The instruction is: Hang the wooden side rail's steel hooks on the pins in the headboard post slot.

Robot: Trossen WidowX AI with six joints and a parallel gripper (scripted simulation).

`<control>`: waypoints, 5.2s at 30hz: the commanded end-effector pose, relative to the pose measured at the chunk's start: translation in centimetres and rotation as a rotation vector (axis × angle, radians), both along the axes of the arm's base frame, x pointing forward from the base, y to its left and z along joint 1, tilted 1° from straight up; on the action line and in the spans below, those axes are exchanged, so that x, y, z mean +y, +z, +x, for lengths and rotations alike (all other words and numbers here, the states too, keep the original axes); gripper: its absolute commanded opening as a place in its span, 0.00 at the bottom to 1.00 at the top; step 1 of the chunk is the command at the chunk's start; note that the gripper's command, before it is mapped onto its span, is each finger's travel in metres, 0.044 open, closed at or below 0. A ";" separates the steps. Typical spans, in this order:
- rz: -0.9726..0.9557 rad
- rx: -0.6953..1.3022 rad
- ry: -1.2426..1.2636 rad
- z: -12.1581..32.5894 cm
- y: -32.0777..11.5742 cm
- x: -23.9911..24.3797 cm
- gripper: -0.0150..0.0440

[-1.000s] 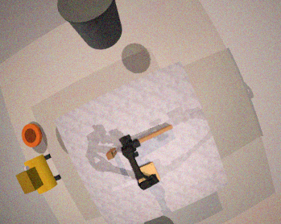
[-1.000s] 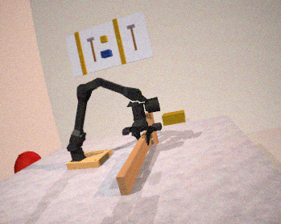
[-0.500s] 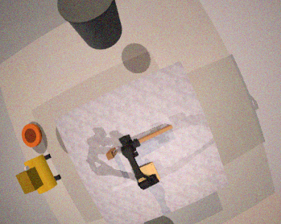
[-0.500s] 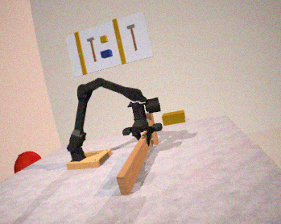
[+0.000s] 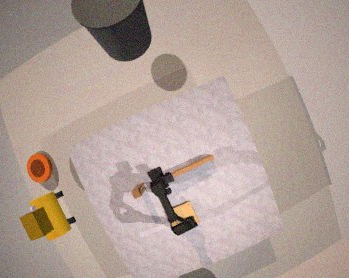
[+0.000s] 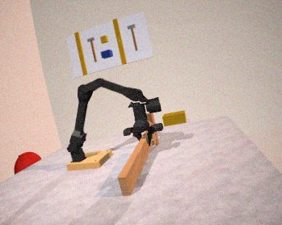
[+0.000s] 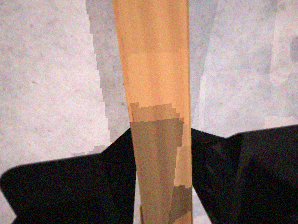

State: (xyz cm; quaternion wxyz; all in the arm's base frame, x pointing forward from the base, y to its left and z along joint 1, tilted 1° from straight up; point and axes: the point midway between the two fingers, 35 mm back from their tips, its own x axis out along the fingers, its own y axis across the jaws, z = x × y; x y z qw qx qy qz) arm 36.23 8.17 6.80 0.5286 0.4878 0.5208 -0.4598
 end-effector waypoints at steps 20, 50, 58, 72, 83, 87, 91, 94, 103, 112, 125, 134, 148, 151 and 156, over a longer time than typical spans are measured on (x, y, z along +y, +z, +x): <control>0.005 -0.014 0.006 0.0 0.3 0.5 0.25; 0.005 -0.014 0.006 0.1 0.5 0.8 0.25; 0.005 -0.014 0.006 0.1 0.5 0.9 0.25; 0.005 -0.014 0.006 0.1 0.4 1.0 0.25; 0.006 -0.014 0.006 0.0 0.2 1.1 0.25; 0.006 -0.014 0.006 0.0 0.3 1.2 0.25; 0.006 -0.014 0.006 -0.1 0.3 1.2 0.25; 0.006 -0.014 0.006 -0.1 0.3 1.2 0.25; 0.006 -0.014 0.006 -0.1 0.4 1.3 0.25; 0.006 -0.014 0.006 0.0 0.5 1.4 0.25; 0.006 -0.014 0.006 0.1 0.5 1.6 0.25; 0.006 -0.014 0.006 0.1 0.4 1.7 0.25; 0.006 -0.014 0.006 -0.1 0.2 1.8 0.25; 0.006 -0.014 0.006 -0.1 0.3 1.8 0.25; 0.006 -0.013 0.006 -0.2 0.3 1.9 0.25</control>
